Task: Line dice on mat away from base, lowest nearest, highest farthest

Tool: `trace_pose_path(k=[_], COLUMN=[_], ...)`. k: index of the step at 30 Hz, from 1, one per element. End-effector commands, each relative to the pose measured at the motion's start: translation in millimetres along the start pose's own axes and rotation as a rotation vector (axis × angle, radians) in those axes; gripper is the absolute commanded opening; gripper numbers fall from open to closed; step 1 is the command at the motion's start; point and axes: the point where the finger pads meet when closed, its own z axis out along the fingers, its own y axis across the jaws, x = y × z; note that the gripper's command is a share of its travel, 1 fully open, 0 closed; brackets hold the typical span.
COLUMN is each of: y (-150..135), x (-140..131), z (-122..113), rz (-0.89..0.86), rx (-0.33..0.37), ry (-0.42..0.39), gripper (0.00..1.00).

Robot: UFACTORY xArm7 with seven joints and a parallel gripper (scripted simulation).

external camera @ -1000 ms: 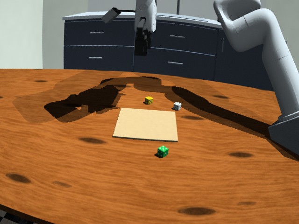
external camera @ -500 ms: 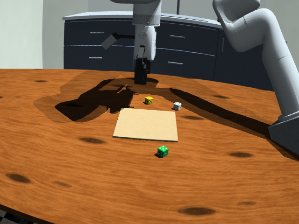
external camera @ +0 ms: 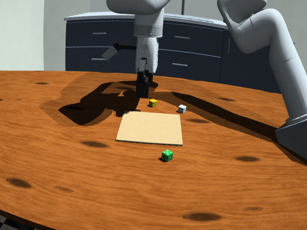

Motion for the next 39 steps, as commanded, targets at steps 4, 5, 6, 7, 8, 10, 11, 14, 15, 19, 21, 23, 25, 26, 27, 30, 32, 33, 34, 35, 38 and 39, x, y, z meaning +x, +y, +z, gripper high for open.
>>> trace_pose_path(k=[4, 5, 6, 7, 8, 10, 11, 14, 15, 19, 21, 23, 25, 26, 27, 30, 32, 33, 34, 35, 38, 39], y=[-0.5, -0.5, -0.5, -0.5, -0.5, -0.5, -0.5, -0.5, -0.5, -0.5, -0.5, -0.5, -0.5, -0.5, -0.5, -0.5, -0.6, -0.8, -1.1, -1.6, -4.0, -5.2], x=[0.8, 0.8, 0.8, 0.8, 0.8, 0.8, 0.8, 0.8, 0.8, 0.8, 0.8, 0.8, 0.8, 0.8, 0.8, 0.8, 0.4, -0.3, -1.7, -3.7, -14.1, -18.9], z=[-0.3, -0.3, -0.3, -0.3, -0.3, -0.3, -0.3, -0.3, -0.3, -0.3, -0.3, -0.3, -0.3, -0.3, -0.3, -0.3, -0.3, -0.3, -0.3, -0.3, -0.3, -0.3], rz=[-0.001, -0.001, -0.001, -0.001, -0.001, -0.001, -0.001, -0.001, -0.001, -0.001, -0.001, -0.001, -0.001, -0.001, -0.001, -0.001, -0.001, -0.001, -0.001, -0.001, -0.001, -0.001], rx=[0.0, 0.0, 0.0, 0.0, 0.0, 0.0, 0.0, 0.0, 0.0, 0.0, 0.0, 0.0, 0.0, 0.0, 0.0, 0.0, 0.001, 0.001, 0.001, 0.0, 0.001, 0.001], ry=[0.002, 0.002, 0.002, 0.002, 0.002, 0.002, 0.002, 0.002, 0.002, 0.002, 0.002, 0.002, 0.002, 0.002, 0.002, 0.002, 0.002, 0.002, 0.002, 0.002, 0.002, 0.002], gripper=[1.0, 1.0, 1.0, 1.0, 1.0, 1.0, 1.0, 1.0, 1.0, 1.0, 1.0, 1.0, 1.0, 1.0, 1.0, 1.0, 1.0, 1.0, 1.0, 1.0, 1.0, 1.0])
